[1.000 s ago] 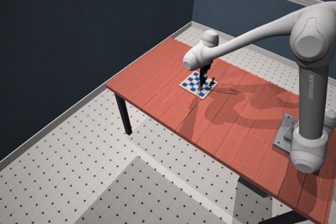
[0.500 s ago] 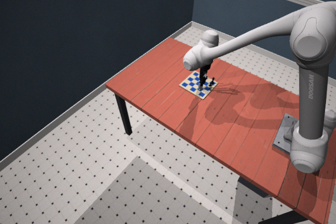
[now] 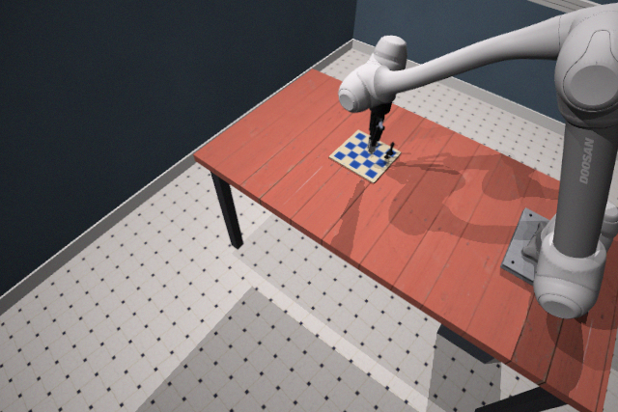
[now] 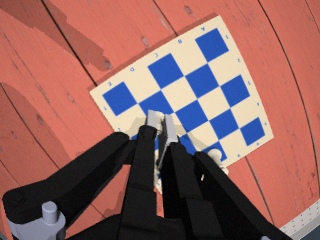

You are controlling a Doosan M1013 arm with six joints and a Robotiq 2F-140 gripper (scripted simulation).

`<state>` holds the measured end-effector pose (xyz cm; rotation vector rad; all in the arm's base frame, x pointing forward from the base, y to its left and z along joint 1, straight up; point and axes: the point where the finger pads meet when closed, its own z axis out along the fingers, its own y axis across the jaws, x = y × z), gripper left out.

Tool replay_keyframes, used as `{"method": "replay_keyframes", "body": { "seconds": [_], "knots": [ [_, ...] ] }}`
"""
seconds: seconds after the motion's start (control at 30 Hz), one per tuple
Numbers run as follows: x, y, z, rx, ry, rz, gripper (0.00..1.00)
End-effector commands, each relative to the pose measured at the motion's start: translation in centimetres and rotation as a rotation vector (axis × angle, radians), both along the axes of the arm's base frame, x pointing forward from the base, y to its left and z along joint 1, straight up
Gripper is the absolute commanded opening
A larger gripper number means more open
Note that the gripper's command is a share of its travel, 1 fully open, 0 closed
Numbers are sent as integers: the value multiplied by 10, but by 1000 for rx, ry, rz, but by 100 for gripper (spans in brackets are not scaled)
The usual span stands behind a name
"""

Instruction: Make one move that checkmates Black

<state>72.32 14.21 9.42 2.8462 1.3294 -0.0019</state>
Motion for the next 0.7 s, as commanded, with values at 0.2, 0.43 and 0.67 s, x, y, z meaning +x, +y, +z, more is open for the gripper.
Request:
{"method": "replay_keyframes", "body": {
  "seconds": [0.2,0.43,0.67],
  "knots": [
    [0,0,32,0,0,0,0],
    [0,0,34,0,0,0,0],
    [9,-8,34,0,0,6,0]
  ]
}}
